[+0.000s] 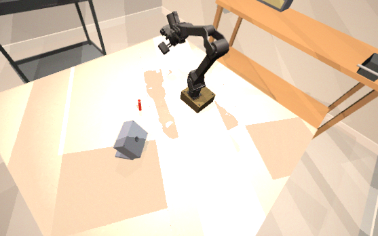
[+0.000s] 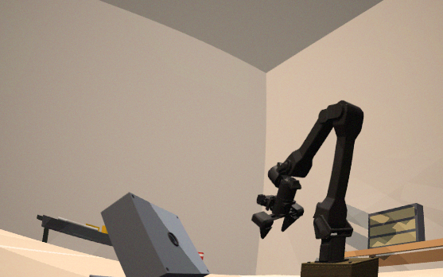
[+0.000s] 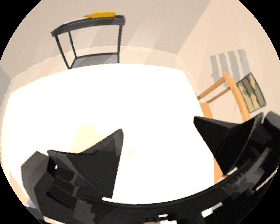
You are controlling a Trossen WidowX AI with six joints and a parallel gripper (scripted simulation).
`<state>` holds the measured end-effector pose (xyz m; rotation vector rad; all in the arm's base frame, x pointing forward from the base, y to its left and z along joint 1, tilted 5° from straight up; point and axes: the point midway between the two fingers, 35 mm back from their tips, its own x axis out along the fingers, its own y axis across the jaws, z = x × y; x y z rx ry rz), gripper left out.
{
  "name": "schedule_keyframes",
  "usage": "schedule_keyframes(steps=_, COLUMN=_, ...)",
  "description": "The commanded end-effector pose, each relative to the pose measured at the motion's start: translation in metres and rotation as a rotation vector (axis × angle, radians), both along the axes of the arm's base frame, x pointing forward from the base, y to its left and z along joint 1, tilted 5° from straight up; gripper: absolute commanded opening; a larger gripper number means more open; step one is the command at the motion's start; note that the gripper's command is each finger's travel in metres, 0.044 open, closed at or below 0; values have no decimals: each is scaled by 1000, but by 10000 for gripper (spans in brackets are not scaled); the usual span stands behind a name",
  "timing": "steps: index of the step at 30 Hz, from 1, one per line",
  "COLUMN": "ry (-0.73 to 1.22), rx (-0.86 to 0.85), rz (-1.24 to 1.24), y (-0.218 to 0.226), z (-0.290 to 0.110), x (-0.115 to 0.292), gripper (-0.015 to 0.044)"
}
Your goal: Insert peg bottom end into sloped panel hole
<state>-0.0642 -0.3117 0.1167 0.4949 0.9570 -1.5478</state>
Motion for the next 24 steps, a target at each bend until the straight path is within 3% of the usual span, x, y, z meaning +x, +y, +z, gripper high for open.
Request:
schedule_keyframes(steps=1, ry=-26, rx=24, rz=46, y=-3, z=-4, x=19, gripper=440)
schedule_keyframes(steps=24, ry=-101, rx=146, rz=283, y=-3, z=-13, x=115, gripper=440)
